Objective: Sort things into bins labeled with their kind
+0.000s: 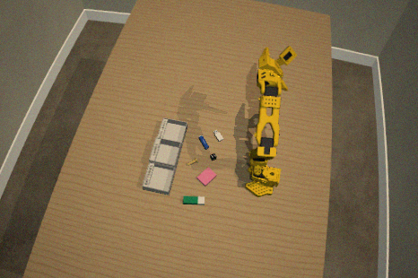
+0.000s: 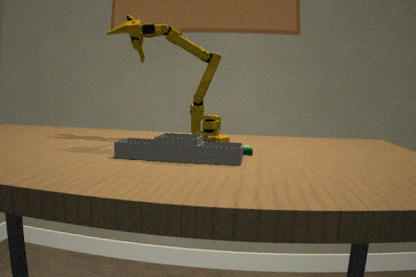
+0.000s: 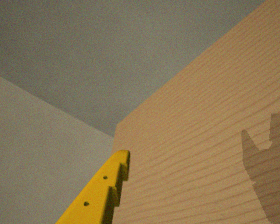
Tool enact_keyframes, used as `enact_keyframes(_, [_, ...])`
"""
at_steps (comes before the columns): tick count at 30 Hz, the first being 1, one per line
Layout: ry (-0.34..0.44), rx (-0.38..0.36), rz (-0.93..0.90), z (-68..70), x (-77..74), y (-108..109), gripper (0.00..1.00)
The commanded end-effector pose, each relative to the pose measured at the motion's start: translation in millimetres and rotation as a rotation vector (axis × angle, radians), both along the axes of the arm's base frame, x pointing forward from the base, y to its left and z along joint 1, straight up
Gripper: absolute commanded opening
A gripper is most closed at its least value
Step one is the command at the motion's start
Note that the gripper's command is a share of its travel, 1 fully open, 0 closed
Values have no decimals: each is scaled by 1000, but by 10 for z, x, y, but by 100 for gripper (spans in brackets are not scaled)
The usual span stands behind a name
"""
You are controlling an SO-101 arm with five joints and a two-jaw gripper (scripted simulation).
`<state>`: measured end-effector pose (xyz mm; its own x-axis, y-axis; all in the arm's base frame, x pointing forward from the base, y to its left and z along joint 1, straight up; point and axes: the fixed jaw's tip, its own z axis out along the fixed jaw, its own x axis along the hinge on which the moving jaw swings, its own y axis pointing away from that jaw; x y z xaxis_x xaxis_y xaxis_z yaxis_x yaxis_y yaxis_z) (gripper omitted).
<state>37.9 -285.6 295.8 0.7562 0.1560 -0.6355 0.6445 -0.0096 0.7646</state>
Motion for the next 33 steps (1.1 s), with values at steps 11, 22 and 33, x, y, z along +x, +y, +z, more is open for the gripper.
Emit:
enact_keyframes(11, [-1,-4,0,11,-2,7,100])
enact_keyframes(22, [56,54,56,-139,128,47,100])
enact_keyframes(33, [168,158,167,-407,387,138,100])
